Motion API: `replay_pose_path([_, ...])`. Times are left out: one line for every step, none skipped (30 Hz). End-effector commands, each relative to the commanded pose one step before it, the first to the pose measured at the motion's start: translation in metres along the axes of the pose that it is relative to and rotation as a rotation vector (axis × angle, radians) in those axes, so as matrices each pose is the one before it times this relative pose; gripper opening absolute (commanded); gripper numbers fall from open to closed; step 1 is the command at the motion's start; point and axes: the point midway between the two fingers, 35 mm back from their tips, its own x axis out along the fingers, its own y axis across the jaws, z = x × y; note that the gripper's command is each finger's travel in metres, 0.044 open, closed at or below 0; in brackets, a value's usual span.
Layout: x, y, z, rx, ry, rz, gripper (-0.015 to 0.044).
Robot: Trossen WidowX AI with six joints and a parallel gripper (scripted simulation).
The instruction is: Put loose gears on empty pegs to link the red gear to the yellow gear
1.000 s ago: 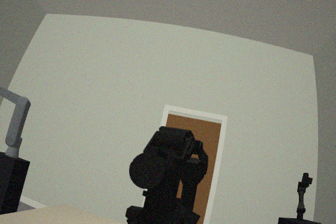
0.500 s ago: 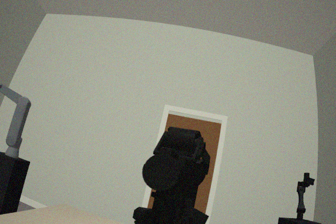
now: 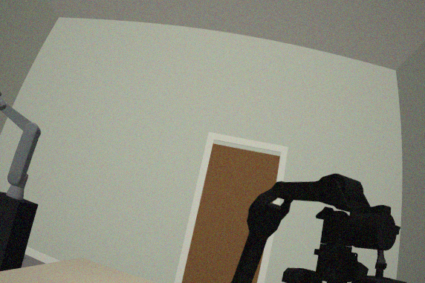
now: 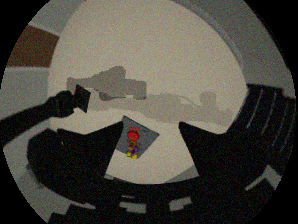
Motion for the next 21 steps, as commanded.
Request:
replay_pose_path([-0.00767, 0.00486, 0.05457, 0.0137, 0.00306, -0.00036, 0.044])
replay_pose_path([-0.00165, 0.003, 0.01515, 0.0033, -0.00077, 0.00058, 0.044])
replay_pose_path([-0.00166, 0.00378, 0.01489, 0.0033, -0.00077, 0.00057, 0.044])
replay_pose_path([-0.00167, 0.00454, 0.01459, 0.0032, -0.00078, 0.00056, 0.044])
replay_pose_path([-0.00168, 0.00527, 0.01426, 0.0033, -0.00078, 0.00056, 0.044])
replay_pose_path([-0.00137, 0.00484, 0.01135, 0.0027, -0.00065, 0.00045, 0.044])
replay_pose_path([-0.00083, 0.00313, 0.00668, 0.0016, -0.00039, 0.00027, 0.044])
replay_pose_path([-0.00028, 0.00108, 0.0022, 0.0005, -0.00013, 0.00009, 0.044])
replay_pose_path([0.0, 0.0, 0.0, 0.0, 0.0, 0.0, 0.044])
replay_pose_path([0.0, 0.0, 0.0, 0.0, 0.0, 0.0, 0.044])
replay_pose_path([0.0, 0.0, 0.0, 0.0, 0.0, 0.0, 0.044])
replay_pose_path([0.0, 0.0, 0.0, 0.0, 0.0, 0.0, 0.044])
replay_pose_path([0.0, 0.0, 0.0, 0.0, 0.0, 0.0, 0.044])
replay_pose_path([0.0, 0.0, 0.0, 0.0, 0.0, 0.0, 0.044])
replay_pose_path([0.0, 0.0, 0.0, 0.0, 0.0, 0.0, 0.044])
replay_pose_path([0.0, 0.0, 0.0, 0.0, 0.0, 0.0, 0.044])
replay_pose_path([0.0, 0.0, 0.0, 0.0, 0.0, 0.0, 0.044])
replay_pose_path([0.0, 0.0, 0.0, 0.0, 0.0, 0.0, 0.044])
replay_pose_path([0.0, 0.0, 0.0, 0.0, 0.0, 0.0, 0.044])
replay_pose_path([0.0, 0.0, 0.0, 0.0, 0.0, 0.0, 0.044])
replay_pose_path([0.0, 0.0, 0.0, 0.0, 0.0, 0.0, 0.044])
